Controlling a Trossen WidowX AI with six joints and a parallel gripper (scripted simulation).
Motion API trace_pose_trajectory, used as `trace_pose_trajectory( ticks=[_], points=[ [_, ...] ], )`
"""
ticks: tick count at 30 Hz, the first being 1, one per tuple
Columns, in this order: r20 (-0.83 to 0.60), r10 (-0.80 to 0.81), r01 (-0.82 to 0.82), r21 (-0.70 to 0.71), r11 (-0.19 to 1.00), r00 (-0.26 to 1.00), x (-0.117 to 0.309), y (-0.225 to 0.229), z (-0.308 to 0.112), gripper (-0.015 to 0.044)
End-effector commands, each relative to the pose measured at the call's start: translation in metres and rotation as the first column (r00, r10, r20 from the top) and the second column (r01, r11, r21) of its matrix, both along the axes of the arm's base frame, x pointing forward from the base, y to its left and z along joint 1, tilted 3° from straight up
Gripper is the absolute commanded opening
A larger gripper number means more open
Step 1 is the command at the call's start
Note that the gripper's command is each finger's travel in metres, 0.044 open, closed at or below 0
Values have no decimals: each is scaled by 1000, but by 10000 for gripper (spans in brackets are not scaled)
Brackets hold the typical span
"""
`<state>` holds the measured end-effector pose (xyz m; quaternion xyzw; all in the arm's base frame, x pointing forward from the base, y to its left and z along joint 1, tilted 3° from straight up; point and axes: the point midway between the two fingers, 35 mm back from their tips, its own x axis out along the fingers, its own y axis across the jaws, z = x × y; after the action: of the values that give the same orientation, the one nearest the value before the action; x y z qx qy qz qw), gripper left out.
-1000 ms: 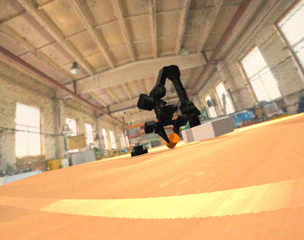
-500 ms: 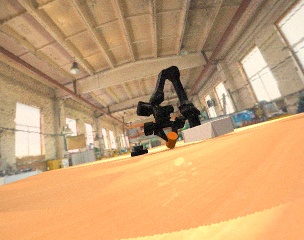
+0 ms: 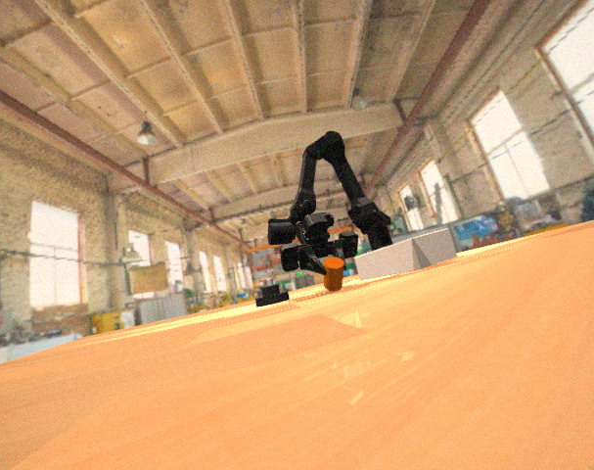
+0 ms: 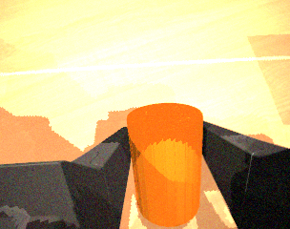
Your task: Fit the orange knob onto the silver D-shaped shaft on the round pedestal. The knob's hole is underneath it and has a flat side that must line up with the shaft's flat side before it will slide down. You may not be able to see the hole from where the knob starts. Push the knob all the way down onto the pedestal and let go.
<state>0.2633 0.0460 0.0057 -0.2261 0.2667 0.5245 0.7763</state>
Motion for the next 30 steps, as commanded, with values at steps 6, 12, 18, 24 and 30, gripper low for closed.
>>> trace_pose_trajectory(
  ticks=[6,12,18,24,30],
  points=[
    [56,10,-18,141,990,998,-5,-9,-2,179],
    [88,12,-31,226,974,996,-7,-14,-4,179],
    [103,12,-39,264,964,995,-8,-17,-5,179],
    [91,10,-31,230,973,996,-9,-20,-3,179],
    [90,10,-30,229,973,996,-11,-24,-2,179]
  ],
)
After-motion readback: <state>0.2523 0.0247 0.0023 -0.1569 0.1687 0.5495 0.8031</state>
